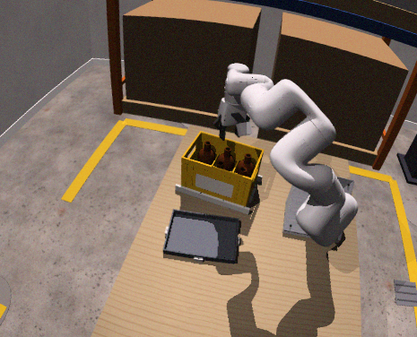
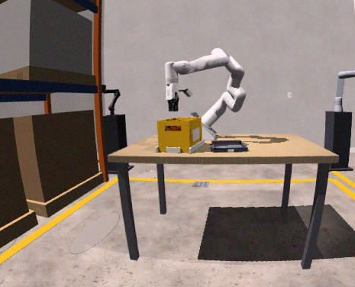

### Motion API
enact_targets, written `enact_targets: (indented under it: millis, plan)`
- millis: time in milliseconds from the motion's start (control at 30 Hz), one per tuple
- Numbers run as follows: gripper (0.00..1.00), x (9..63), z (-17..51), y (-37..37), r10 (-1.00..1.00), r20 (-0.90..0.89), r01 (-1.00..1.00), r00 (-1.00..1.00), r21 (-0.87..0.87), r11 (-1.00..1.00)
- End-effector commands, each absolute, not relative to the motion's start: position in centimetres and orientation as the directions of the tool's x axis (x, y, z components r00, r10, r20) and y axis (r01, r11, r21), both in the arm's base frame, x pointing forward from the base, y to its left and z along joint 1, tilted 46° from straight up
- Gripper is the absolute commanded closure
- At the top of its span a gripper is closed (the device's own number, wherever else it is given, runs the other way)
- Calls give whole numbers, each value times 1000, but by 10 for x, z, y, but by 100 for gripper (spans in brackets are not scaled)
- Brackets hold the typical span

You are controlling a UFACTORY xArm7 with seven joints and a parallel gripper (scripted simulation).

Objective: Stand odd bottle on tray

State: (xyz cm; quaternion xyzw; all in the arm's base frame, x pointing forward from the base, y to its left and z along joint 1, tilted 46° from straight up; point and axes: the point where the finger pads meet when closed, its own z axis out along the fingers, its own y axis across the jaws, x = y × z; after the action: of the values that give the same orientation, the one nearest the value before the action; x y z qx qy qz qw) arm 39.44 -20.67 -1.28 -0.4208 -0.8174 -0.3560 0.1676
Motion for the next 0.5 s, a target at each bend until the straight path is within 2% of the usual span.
enact_targets:
  millis: [0,467]
  plan:
    - [35,395,-14,-207,572,570,807,-589,441,392]
    - [35,395,-23,-198,572,570,807,-589,441,392]
